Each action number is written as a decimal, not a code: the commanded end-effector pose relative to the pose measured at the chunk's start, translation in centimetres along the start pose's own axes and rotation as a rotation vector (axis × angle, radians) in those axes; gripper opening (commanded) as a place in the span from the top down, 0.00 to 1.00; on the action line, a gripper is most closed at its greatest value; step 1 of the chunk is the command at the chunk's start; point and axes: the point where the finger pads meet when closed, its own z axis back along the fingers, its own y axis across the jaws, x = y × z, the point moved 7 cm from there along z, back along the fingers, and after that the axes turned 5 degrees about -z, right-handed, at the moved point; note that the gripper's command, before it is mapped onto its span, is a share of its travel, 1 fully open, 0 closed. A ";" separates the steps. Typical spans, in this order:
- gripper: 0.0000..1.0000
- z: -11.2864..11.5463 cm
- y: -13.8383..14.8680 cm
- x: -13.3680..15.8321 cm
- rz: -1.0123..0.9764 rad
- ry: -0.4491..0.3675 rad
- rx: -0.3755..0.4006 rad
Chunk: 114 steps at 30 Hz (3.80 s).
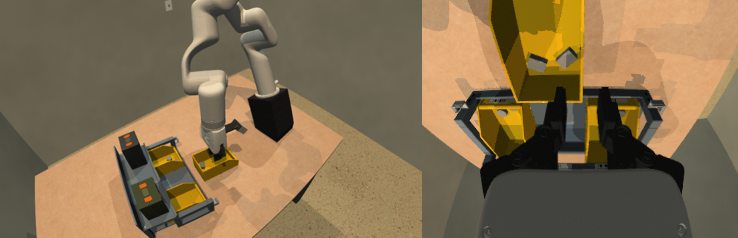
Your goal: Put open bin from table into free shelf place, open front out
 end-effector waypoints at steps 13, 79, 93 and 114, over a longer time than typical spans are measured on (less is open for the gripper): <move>0.67 0.1 0.1 0.1 -0.001 -0.003 0.002; 0.67 -1.1 -4.5 6.7 1.033 -0.008 -0.001; 0.67 -1.0 -4.4 6.5 1.292 -0.007 -0.002; 0.67 -1.0 -4.3 6.4 1.550 -0.006 -0.001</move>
